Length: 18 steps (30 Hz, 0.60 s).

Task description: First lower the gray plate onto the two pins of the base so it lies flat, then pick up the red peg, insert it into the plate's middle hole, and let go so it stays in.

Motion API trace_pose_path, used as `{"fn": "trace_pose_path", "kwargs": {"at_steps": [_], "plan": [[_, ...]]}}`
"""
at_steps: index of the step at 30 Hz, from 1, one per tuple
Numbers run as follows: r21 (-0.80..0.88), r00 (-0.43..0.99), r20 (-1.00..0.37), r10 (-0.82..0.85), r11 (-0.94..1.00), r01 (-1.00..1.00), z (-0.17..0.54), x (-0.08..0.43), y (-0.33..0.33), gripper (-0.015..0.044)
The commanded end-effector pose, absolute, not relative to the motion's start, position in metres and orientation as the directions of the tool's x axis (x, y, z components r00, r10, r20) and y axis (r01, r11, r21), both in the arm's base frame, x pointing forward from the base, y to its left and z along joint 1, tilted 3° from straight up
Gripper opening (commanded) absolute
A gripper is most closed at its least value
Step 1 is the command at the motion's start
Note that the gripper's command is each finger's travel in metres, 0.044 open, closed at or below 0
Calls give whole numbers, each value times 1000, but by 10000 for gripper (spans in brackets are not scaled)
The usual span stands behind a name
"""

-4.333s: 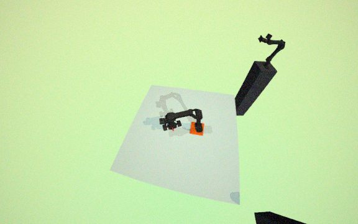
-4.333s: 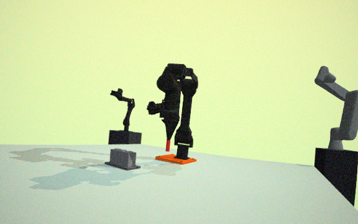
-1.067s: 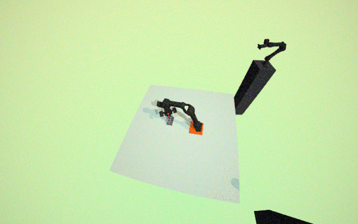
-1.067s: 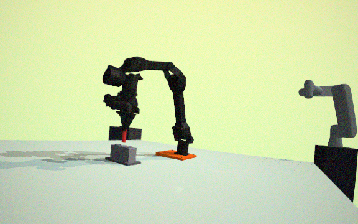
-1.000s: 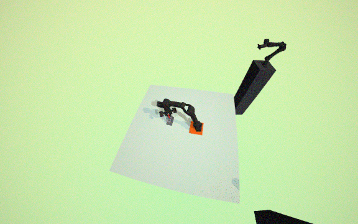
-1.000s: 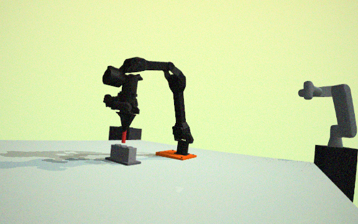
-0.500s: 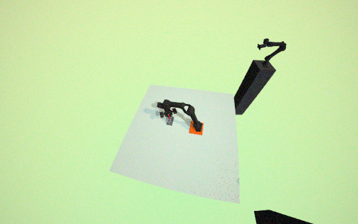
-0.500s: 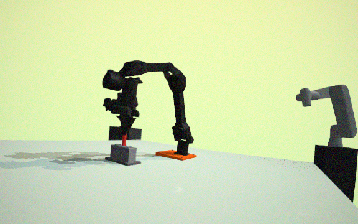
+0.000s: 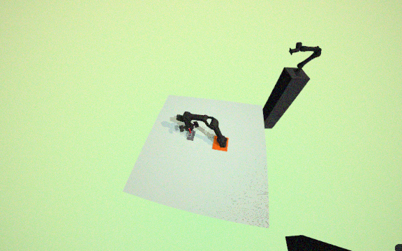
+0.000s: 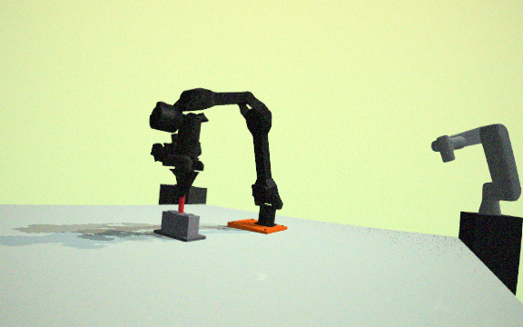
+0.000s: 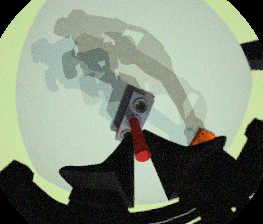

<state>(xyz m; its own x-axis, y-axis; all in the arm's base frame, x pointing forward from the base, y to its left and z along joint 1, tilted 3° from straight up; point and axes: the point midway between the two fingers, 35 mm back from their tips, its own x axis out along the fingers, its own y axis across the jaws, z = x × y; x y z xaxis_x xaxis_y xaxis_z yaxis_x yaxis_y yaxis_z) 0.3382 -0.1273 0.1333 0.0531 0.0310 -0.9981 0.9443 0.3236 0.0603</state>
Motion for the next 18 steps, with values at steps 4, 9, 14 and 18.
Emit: {"fn": "trace_pose_path", "kwargs": {"at_steps": [4, 9, 14, 18], "plan": [[61, 54, -998, 31, 324, 944, 131, 339, -128, 0], [61, 54, -998, 31, 324, 944, 131, 339, -128, 0], [60, 53, -998, 31, 324, 944, 132, 339, -127, 0], [60, 53, -998, 31, 324, 944, 132, 339, -127, 26]]}}
